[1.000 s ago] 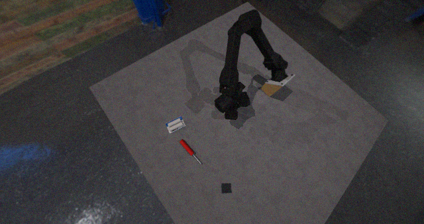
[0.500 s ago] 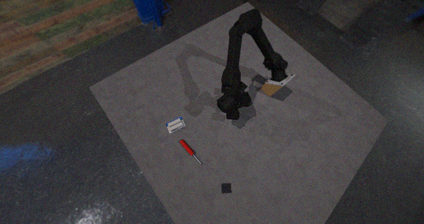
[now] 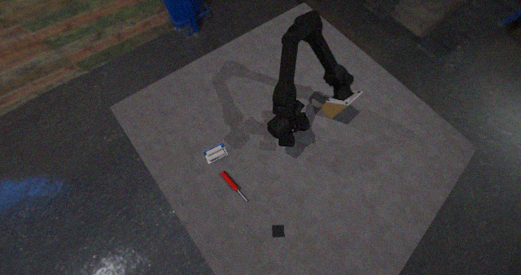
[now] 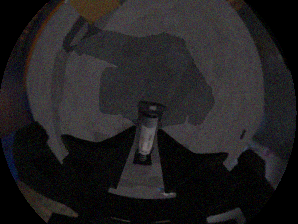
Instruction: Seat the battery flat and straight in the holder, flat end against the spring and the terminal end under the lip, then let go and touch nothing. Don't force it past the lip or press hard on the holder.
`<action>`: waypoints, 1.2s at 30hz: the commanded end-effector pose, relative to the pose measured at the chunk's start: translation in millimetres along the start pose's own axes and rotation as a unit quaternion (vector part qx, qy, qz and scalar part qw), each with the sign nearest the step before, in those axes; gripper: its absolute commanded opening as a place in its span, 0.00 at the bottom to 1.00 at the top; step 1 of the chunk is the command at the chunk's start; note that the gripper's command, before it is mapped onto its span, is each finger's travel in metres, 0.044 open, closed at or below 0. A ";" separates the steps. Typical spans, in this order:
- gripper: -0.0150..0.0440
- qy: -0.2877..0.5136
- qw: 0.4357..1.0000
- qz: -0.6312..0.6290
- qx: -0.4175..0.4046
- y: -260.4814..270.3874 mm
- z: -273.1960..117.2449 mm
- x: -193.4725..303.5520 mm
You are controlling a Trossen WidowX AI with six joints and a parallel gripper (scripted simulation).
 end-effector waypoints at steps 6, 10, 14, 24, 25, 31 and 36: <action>0.53 0.000 1.000 0.002 0.001 -0.5 -12.8 -0.2; 0.66 0.000 1.000 -0.001 0.001 -2.9 -23.5 -1.1; 0.84 -0.001 1.000 0.001 0.003 -4.5 -61.9 -3.0; 1.00 -0.001 1.000 0.002 0.003 -5.5 -85.4 -6.4; 1.00 -0.001 1.000 0.002 0.003 -5.5 -85.4 -6.4; 1.00 -0.001 1.000 0.002 0.003 -5.5 -85.4 -6.4; 1.00 -0.001 1.000 0.002 0.003 -5.5 -85.4 -6.4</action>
Point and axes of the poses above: the point midway between the two fingers, 35 mm back from their tips, its own z axis out along the fingers, its own y axis across the jaws, x = y × z, the point moved 8 cm from there along -z, back along the fingers, and after that the axes turned 2 degrees about -z, right-handed, at the moved point
